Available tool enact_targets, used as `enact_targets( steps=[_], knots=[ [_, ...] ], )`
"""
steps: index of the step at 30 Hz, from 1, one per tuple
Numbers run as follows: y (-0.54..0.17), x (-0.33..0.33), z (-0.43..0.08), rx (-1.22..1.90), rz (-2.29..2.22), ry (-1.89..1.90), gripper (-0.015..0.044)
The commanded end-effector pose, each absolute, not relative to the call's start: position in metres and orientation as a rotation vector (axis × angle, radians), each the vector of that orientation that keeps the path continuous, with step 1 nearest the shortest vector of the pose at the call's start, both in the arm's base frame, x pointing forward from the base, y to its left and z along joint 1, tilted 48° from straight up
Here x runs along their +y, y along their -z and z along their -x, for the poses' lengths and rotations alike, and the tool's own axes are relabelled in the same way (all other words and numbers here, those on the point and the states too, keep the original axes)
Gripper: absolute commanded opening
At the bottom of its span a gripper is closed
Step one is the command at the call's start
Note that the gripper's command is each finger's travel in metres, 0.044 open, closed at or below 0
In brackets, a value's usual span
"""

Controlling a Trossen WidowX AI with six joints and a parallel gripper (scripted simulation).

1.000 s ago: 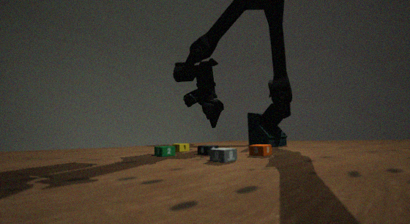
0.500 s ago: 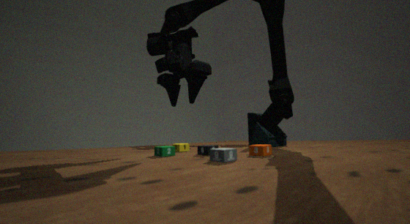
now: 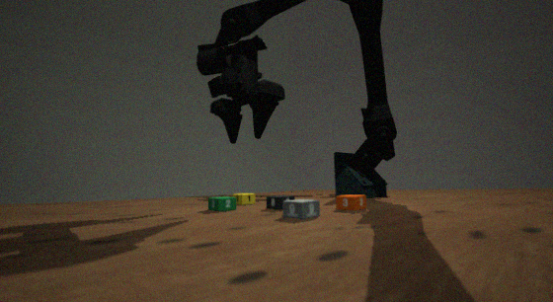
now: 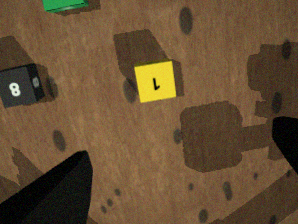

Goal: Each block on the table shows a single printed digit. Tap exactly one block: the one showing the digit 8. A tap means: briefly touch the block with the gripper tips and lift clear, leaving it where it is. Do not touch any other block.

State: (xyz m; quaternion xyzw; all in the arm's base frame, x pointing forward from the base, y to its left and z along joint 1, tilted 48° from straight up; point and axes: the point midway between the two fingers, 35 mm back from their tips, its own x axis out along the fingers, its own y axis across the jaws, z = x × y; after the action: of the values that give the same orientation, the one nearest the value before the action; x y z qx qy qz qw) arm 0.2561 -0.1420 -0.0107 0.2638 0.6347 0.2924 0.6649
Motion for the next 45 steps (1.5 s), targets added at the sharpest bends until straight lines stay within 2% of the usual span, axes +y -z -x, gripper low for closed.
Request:
enact_targets(
  steps=[1,5,12,36,45],
  knots=[
    [0.01,-0.141,-0.257,1.428,-0.598,-0.666,0.04],
    [0.002,-0.135,-0.259,1.428,-0.598,-0.665,0.04],
    [-0.072,-0.064,-0.263,1.428,-0.604,-0.67,0.04],
    [-0.073,-0.062,-0.263,1.428,-0.604,-0.671,0.04],
    [-0.019,-0.002,-0.265,1.425,-0.606,-0.673,0.0164]
  ],
)
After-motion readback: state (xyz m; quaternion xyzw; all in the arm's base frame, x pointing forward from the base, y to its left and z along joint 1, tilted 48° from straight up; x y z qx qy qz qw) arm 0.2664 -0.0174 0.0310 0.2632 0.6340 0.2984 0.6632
